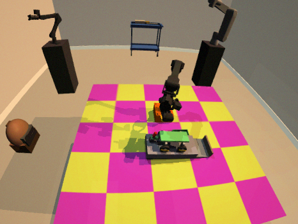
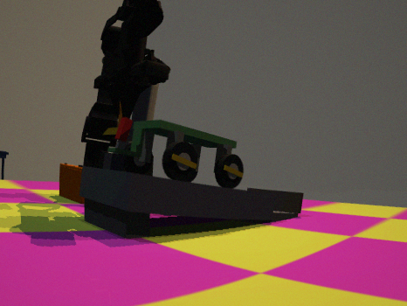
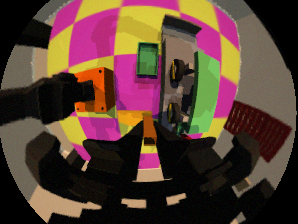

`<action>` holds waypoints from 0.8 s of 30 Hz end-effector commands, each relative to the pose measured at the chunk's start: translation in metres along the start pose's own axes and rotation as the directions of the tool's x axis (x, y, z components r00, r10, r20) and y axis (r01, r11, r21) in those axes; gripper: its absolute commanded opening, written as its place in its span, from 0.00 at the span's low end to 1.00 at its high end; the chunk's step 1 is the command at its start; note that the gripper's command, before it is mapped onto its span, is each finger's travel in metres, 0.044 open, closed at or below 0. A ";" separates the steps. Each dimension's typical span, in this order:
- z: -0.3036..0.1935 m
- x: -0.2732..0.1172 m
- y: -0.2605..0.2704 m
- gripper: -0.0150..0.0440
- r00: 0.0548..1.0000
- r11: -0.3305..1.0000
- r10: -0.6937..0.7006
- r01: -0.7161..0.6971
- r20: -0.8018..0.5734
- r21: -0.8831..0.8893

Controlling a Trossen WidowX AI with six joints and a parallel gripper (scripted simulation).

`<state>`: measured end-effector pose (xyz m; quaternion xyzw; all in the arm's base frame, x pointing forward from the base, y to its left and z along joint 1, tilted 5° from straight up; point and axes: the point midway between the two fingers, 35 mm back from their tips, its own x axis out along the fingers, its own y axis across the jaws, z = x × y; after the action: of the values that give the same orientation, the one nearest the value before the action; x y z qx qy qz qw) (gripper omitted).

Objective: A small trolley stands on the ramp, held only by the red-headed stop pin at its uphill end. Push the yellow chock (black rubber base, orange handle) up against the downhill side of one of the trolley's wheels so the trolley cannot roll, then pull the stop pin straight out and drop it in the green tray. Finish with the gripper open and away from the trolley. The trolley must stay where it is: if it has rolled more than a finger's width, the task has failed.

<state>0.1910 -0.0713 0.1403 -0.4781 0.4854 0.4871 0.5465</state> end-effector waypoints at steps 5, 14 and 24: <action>0.026 0.002 -0.006 0.25 1.000 1.000 0.005 -0.005 0.008 0.003; 0.056 0.004 -0.013 0.25 1.000 1.000 0.004 -0.004 0.011 0.003; 0.091 0.008 -0.018 0.25 1.000 1.000 0.003 -0.004 0.015 0.003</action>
<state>0.2121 0.0091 0.1390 -0.4720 0.4836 0.4928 0.5482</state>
